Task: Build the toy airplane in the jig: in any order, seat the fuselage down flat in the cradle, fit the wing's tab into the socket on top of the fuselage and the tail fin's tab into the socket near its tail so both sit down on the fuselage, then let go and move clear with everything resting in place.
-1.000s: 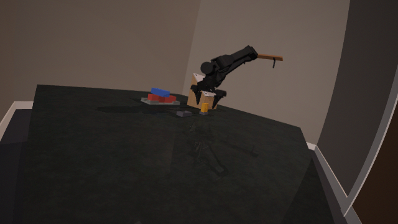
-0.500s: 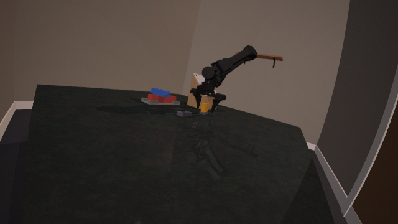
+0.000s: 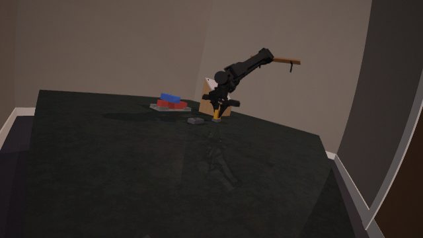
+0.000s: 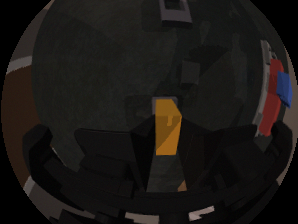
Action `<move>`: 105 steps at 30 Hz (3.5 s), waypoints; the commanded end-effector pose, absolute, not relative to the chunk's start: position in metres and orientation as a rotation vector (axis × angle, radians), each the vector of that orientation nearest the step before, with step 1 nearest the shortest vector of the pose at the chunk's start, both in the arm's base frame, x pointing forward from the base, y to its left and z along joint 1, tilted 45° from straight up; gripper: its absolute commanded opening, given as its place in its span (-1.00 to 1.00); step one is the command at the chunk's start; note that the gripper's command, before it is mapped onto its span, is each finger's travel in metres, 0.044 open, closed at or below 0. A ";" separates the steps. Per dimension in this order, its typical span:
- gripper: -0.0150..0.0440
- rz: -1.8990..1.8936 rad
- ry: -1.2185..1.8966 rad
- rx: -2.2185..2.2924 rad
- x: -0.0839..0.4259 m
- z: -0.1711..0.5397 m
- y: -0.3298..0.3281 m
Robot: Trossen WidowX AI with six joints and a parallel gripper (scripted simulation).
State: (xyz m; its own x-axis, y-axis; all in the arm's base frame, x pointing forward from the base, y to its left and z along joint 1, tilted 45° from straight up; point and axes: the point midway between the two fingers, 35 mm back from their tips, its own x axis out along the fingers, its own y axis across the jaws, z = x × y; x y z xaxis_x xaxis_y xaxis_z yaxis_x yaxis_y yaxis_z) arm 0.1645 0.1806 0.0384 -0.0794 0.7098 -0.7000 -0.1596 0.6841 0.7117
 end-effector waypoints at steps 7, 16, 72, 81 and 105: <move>-0.49 0.755 1.489 0.486 0.165 0.038 0.179; -0.49 0.695 1.506 0.562 0.168 0.048 0.165; -0.49 0.718 1.498 0.478 0.199 0.102 0.062; -0.49 0.683 1.518 0.489 0.209 0.080 0.045; -0.49 0.635 1.547 0.514 0.222 0.019 -0.003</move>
